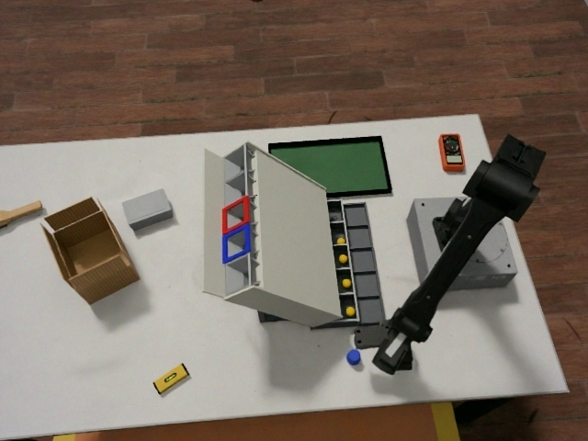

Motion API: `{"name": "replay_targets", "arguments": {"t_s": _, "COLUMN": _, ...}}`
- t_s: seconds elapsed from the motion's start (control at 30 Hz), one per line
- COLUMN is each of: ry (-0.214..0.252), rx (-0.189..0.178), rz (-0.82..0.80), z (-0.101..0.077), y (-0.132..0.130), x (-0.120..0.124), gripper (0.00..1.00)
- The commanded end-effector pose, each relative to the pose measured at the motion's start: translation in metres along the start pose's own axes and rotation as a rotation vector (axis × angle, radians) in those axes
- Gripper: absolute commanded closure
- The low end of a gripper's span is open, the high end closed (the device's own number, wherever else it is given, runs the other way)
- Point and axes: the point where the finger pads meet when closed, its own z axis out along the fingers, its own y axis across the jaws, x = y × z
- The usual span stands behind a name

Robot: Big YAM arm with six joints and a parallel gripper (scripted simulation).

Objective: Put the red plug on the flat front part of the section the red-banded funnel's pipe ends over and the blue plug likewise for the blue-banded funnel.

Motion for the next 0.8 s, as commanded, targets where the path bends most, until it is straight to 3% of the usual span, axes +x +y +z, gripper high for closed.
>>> {"name": "replay_targets", "arguments": {"t_s": 0.0, "ry": 0.001, "rx": 0.000, "rz": -0.021, "z": 0.0075, "y": -0.0007, "x": 0.0066, "gripper": 0.13}}
{"name": "replay_targets", "arguments": {"t_s": 0.77, "ry": -0.017, "rx": -0.025, "rz": -0.024, "z": 0.0127, "y": -0.0034, "x": 0.0108, "gripper": 0.13}}
